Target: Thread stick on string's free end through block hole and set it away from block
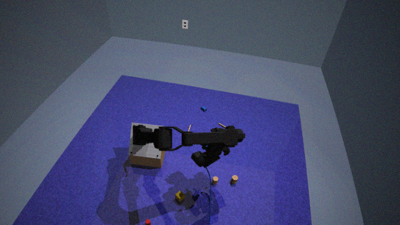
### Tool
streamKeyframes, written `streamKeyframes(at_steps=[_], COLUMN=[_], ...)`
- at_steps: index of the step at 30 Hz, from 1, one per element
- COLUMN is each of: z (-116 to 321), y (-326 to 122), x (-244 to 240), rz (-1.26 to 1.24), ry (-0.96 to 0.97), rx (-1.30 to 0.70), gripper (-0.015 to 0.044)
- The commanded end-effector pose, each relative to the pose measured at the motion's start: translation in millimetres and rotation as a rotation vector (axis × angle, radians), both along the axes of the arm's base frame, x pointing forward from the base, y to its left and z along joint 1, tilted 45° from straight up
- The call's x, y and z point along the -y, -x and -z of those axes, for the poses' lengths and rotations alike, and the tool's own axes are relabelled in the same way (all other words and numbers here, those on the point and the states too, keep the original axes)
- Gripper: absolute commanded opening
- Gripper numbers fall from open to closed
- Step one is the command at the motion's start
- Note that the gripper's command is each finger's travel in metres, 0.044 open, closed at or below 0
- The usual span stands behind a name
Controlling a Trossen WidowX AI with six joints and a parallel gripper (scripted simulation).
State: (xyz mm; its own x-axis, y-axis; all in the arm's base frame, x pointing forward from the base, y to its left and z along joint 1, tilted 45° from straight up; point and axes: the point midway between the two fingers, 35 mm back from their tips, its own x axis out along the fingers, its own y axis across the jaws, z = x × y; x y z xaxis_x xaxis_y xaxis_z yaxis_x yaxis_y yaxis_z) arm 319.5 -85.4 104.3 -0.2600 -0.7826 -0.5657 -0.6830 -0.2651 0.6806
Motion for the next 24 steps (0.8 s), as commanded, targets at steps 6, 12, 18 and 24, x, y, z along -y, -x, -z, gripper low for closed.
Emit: streamKeyframes(at_steps=[6, 12, 18, 24], z=[0.0, 0.1, 0.2, 0.3], y=[-1.7, -2.2, -2.7, -3.2], x=[-0.4, -0.5, -0.6, -0.7], rz=[0.157, 0.271, 0.385, 0.499], ry=[0.082, 0.138, 0.193, 0.247], rx=[0.234, 0.399, 0.565, 0.731], gripper=[0.0000, 0.0000, 0.0000, 0.0000])
